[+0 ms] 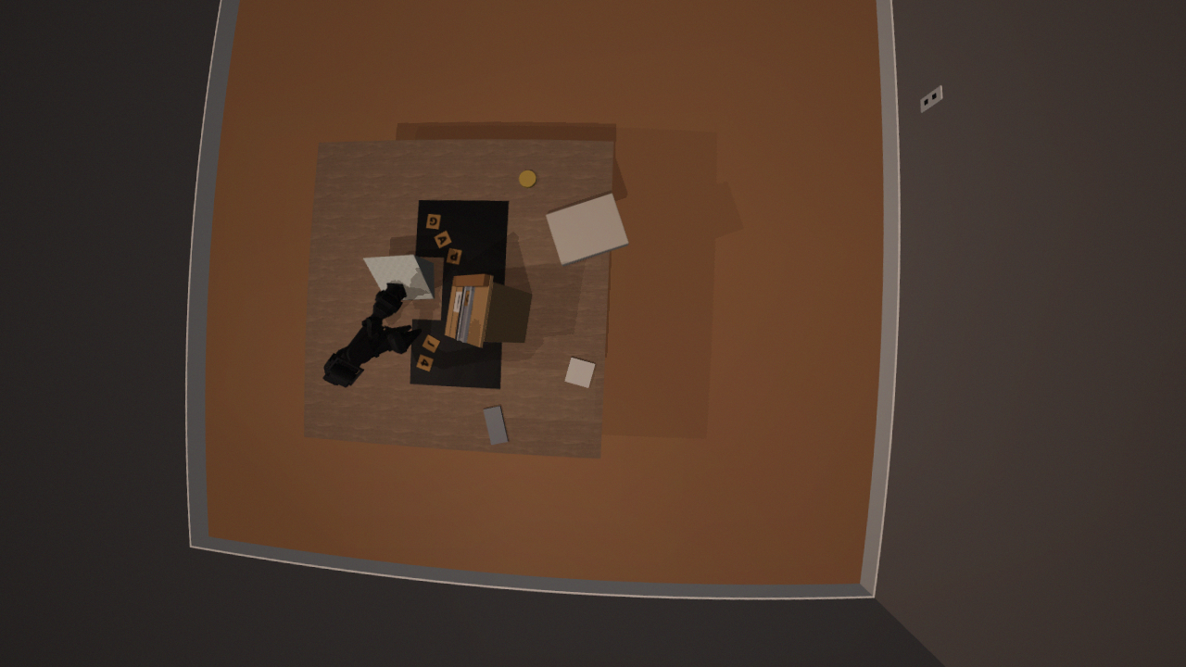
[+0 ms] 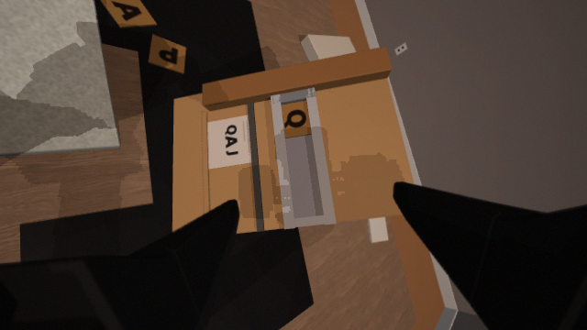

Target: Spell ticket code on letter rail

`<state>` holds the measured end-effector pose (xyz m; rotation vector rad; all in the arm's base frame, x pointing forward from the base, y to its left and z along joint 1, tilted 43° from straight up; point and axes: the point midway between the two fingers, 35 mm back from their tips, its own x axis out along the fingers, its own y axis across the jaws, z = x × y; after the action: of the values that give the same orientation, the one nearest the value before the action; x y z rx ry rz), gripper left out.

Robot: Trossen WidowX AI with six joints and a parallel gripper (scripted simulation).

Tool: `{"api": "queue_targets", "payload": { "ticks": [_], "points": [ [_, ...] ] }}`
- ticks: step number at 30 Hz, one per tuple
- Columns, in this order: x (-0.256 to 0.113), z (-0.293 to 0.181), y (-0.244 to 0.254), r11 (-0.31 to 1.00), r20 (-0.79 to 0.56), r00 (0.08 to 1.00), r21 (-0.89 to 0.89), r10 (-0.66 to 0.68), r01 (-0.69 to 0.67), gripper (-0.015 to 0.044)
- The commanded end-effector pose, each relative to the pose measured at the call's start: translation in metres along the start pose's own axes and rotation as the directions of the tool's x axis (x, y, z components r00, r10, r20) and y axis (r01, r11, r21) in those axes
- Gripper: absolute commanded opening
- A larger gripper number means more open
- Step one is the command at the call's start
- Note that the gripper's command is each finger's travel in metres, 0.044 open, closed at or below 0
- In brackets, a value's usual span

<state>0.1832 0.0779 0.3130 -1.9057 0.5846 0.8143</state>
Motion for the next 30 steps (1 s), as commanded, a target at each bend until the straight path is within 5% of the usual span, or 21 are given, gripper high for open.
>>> {"api": "queue_targets", "payload": {
  "ticks": [1, 18, 21, 30],
  "points": [
    [-0.011, -0.001, 0.007, 0.982, 0.050, 0.997, -0.176, -0.056, 0.064, 0.0440],
    [-0.010, 0.001, 0.006, 0.984, 0.051, 0.997, -0.169, -0.051, 0.059, 0.0414],
    [0.014, 0.027, -0.004, 0.997, 0.057, 0.998, -0.069, 0.022, -0.018, 0.0340],
    [0.094, 0.115, -0.007, 0.932, 0.029, 0.967, 0.260, 0.252, -0.251, 0.0340]
  ]
}}
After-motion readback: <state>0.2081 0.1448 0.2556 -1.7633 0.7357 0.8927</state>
